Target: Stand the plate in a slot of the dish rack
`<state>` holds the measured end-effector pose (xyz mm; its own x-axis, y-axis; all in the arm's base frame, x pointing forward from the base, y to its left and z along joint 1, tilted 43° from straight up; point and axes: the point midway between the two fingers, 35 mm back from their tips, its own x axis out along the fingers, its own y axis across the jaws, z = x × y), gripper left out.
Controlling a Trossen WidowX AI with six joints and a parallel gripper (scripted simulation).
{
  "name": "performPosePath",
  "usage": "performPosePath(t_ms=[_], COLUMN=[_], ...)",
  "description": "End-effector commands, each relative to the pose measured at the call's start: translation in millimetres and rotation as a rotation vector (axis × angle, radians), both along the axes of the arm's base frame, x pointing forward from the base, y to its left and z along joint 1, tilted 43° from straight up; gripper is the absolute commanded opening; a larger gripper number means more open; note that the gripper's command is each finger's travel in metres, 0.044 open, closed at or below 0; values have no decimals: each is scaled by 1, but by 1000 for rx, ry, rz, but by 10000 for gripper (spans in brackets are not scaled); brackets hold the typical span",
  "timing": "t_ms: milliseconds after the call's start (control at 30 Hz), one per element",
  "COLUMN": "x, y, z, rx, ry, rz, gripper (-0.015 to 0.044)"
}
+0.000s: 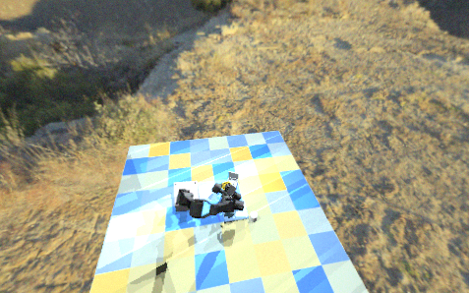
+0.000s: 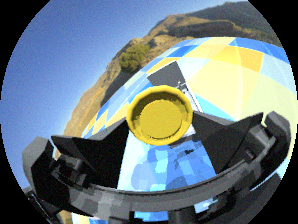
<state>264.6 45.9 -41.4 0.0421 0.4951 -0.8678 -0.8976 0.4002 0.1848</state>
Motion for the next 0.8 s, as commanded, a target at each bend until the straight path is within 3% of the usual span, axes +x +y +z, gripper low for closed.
performPosePath(t_ms=[0,500,767], x=[0,0,0], y=[-3,-19,-20], z=[2,12,12], rx=[50,144,145], ry=[-94,-488,-507], rz=[60,262,270], gripper=[0,0,0])
